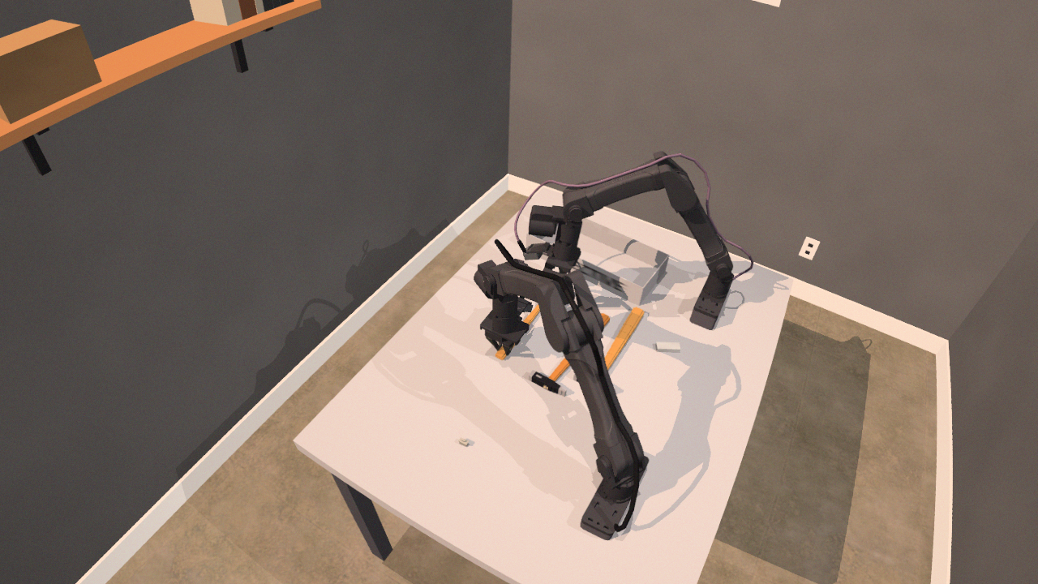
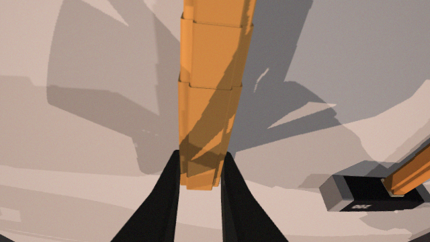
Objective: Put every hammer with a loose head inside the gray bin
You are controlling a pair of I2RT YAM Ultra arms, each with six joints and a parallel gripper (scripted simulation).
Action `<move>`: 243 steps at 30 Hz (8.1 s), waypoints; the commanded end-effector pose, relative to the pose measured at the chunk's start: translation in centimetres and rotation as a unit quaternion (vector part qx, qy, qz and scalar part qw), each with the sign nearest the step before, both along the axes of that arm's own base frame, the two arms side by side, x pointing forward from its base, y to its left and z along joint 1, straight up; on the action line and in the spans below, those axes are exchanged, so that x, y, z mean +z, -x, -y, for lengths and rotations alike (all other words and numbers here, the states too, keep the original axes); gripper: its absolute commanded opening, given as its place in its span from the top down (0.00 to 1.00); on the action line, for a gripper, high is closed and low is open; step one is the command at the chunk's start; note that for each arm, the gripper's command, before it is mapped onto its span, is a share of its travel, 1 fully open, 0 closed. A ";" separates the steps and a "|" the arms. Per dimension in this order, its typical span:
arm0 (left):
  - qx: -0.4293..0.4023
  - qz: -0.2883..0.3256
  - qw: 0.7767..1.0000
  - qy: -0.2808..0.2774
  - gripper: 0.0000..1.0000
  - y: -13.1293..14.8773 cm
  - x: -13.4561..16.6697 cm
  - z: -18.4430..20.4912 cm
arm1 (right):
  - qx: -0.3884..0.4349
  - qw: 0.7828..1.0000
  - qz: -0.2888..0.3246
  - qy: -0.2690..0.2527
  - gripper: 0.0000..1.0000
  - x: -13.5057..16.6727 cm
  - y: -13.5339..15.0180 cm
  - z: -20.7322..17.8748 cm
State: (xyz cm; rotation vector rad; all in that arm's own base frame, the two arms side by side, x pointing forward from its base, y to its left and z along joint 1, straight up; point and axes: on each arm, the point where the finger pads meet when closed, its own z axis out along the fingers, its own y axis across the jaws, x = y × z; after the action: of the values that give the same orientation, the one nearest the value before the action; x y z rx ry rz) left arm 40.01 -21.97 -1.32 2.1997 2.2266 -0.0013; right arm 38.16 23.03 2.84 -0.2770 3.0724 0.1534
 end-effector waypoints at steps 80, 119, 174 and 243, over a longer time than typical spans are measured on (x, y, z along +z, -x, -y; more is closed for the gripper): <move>0.001 0.020 1.000 0.010 0.49 0.2 2.8 0.4 | 0.646 0.735 0.151 -0.142 0.00 -2.1 -2.4 3.6; 0.180 0.015 0.983 0.022 0.54 1.8 6.9 2.0 | 0.631 0.759 0.117 -0.109 0.45 -2.0 0.0 3.4; 0.699 -0.002 0.715 0.005 0.54 19.3 2.8 2.5 | 0.638 0.768 0.016 0.054 0.45 -4.3 21.2 5.9; 0.700 -0.004 0.714 -0.004 0.84 19.4 1.0 2.2 | 0.635 0.769 -0.004 0.066 0.74 -5.8 21.7 7.2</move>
State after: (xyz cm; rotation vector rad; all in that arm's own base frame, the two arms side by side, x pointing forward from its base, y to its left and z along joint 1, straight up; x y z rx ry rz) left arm 20.71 -24.62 -0.04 0.0190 3.1358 0.0059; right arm 17.18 17.06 -2.60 -2.2189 2.2259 0.0016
